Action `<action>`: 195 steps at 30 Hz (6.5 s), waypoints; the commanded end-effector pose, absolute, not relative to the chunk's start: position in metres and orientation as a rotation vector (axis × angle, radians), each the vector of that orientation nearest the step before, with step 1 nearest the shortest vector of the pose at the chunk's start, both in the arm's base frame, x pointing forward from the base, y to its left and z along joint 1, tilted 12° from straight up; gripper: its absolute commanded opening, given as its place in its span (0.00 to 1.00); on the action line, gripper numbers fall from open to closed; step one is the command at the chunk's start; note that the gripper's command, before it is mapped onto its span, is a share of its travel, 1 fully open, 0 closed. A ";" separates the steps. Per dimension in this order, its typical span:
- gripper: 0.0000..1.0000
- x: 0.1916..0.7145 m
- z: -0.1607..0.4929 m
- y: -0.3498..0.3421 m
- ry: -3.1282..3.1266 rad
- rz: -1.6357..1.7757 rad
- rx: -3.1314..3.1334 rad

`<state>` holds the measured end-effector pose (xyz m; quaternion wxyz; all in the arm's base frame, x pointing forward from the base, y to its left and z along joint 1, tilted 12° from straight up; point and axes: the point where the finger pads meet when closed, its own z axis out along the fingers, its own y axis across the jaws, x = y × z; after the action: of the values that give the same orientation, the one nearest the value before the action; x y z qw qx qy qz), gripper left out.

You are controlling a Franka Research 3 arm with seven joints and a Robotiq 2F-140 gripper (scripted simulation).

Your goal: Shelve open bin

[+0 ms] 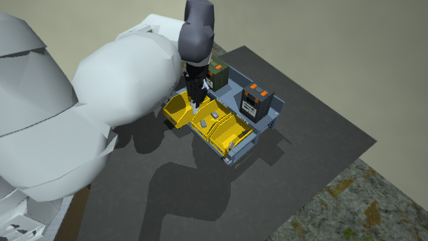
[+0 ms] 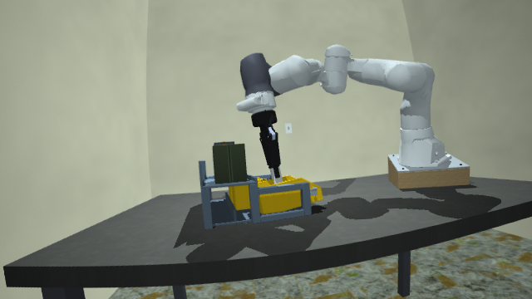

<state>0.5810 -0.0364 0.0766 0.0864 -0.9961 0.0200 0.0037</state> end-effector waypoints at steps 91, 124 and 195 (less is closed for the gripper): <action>0.00 0.582 0.075 -0.036 0.064 -0.042 -2.967; 0.00 0.581 0.075 -0.037 0.064 -0.043 -2.968; 0.06 0.581 0.075 -0.037 0.064 -0.043 -2.968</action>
<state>0.5803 -0.0359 0.0743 0.0865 -0.9960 0.0196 -0.0124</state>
